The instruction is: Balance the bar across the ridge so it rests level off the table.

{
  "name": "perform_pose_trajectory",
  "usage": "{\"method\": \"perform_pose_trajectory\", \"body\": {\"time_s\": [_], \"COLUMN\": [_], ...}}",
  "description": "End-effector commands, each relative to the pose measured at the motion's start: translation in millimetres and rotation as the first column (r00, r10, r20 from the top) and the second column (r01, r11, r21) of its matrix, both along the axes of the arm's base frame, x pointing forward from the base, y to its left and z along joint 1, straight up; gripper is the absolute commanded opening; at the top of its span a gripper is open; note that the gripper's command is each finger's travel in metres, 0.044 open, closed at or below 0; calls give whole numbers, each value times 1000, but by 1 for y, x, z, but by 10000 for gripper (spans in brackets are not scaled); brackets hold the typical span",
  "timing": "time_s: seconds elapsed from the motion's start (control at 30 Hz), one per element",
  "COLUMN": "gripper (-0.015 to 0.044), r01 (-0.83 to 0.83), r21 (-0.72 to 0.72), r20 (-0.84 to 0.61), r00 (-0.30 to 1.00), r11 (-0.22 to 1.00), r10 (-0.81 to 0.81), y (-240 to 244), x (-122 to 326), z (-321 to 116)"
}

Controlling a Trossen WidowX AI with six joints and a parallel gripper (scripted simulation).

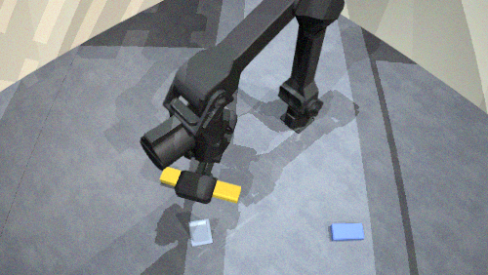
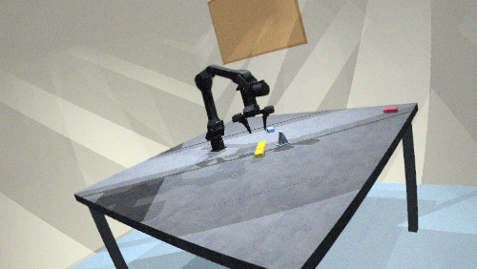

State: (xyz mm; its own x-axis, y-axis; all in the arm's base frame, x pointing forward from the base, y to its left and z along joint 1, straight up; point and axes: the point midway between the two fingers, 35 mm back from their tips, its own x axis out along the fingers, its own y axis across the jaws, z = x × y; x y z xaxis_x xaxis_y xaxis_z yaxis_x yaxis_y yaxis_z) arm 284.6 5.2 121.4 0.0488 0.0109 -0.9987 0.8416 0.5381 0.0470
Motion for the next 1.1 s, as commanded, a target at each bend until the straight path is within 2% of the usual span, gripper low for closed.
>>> {"method": "perform_pose_trajectory", "body": {"time_s": [0.0, 0.33, 1.07], "gripper": [315, 315, 315], "r01": [19, 19, 19], "r21": [-10, -10, -10], "r20": [-21, -21, -21], "r00": [1000, 1000, 1000], "r11": [1000, 1000, 1000], "r10": [-19, -19, -19], "y": [0, 0, 0], "x": [-1, 0, 0], "z": [-3, -47, -72]}}
